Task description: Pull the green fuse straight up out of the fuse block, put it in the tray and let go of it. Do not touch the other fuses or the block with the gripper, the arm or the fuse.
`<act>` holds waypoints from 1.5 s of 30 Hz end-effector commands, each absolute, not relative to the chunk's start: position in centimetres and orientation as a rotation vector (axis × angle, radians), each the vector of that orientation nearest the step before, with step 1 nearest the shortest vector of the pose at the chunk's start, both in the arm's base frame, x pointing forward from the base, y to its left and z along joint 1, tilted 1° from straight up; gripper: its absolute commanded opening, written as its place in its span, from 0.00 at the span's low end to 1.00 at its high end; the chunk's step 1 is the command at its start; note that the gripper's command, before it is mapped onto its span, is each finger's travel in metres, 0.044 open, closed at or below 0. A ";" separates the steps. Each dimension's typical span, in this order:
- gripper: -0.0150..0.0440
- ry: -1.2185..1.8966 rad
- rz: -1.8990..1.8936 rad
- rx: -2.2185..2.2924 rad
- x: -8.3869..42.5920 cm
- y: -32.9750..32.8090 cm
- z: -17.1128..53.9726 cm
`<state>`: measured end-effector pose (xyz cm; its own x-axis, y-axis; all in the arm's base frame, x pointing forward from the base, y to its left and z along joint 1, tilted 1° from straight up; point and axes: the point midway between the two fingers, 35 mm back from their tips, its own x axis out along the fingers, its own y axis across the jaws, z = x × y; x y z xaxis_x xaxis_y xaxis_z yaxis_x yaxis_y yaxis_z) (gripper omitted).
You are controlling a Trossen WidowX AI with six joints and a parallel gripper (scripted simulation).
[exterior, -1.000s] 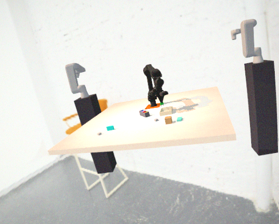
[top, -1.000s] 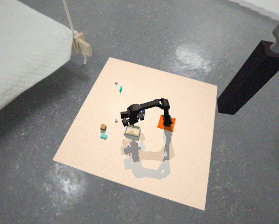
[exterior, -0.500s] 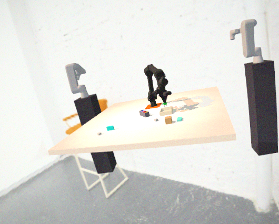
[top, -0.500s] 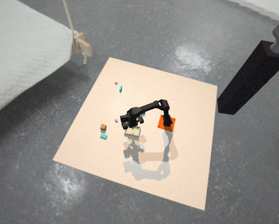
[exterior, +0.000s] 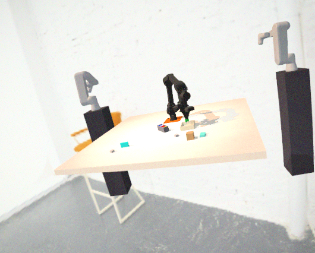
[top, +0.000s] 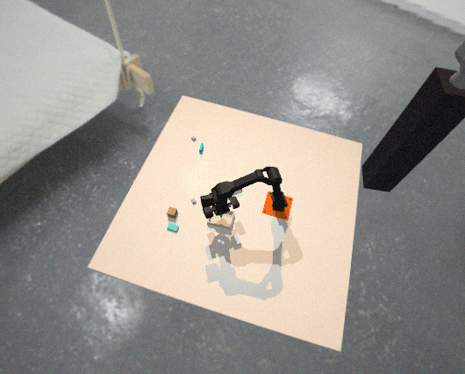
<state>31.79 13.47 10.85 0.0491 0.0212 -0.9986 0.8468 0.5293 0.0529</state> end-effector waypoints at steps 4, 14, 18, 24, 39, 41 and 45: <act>0.25 1.393 -0.761 0.814 31.6 13.3 10.0; 0.57 1.391 -0.752 0.818 31.7 13.5 10.3; 0.74 1.391 -0.752 0.818 31.7 13.5 10.3; 0.81 1.393 -0.761 0.815 31.4 13.3 13.8; 0.81 1.397 -0.758 0.813 31.4 13.3 13.9; 0.81 1.397 -0.758 0.813 31.4 13.3 13.9; 0.81 1.397 -0.758 0.813 31.4 13.3 13.9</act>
